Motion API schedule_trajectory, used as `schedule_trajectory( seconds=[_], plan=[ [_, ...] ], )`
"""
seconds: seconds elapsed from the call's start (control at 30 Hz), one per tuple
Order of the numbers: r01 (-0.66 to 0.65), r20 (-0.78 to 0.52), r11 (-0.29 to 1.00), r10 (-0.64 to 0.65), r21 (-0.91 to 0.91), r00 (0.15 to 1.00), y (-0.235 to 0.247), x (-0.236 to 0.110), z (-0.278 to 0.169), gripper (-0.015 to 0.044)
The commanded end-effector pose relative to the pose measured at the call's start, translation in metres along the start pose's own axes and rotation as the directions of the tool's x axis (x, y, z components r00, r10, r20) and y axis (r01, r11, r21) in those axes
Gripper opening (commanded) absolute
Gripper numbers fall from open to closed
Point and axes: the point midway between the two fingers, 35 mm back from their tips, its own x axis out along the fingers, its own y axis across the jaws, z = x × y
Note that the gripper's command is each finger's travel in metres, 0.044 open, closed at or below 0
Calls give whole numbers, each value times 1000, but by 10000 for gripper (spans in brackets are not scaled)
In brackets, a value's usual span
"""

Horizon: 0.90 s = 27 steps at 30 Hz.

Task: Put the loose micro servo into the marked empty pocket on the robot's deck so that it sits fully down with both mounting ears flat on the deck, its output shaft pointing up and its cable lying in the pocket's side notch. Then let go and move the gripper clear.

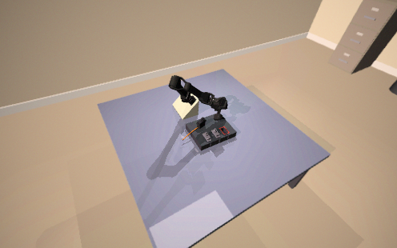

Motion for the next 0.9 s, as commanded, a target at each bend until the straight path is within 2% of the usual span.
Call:
schedule_trajectory(
  seconds=[0.0, 0.4, 0.87],
  plan=[
    [31, -28, 992, -28, 119, 999, -7, -6, 1, 440],
    [160, -153, 866, -98, 473, 983, -26, -26, -5, 440],
    [339, -290, 547, -178, 766, 940, -50, -58, -14, 440]
  ],
)
